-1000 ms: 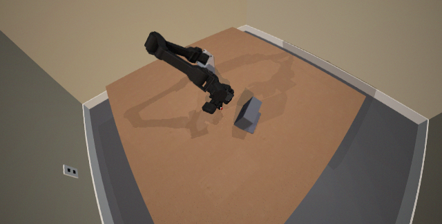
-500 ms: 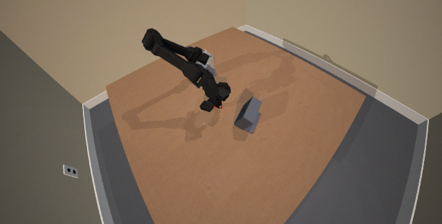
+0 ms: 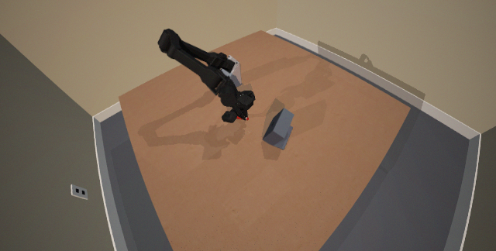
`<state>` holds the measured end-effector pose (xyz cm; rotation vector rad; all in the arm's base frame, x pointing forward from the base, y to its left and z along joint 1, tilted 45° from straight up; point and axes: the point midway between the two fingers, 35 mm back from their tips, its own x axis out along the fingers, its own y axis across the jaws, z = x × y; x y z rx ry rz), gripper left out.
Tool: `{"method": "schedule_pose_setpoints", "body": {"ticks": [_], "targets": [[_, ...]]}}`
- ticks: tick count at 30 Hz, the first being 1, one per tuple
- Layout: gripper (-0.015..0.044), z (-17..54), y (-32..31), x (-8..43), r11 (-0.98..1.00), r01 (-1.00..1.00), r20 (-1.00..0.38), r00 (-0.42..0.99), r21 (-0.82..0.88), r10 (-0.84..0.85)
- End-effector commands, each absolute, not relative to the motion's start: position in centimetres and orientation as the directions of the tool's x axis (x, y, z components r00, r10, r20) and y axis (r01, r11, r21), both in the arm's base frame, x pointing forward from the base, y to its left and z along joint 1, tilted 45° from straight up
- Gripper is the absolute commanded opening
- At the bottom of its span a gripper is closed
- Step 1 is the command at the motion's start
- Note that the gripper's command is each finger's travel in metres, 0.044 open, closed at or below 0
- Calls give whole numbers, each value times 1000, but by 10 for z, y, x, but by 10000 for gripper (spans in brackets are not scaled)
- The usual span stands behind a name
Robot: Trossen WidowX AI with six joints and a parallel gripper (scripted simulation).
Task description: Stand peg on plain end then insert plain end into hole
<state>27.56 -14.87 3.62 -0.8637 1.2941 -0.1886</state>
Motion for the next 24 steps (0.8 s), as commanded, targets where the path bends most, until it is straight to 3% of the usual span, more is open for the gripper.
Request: {"method": "schedule_pose_setpoints", "body": {"ticks": [1, 24], "targets": [[49, 37, -147, 272, 683, -338, -761, 341, -648, -552], [49, 47, -144, 260, 682, -340, -736, 508, -648, -447]]}}
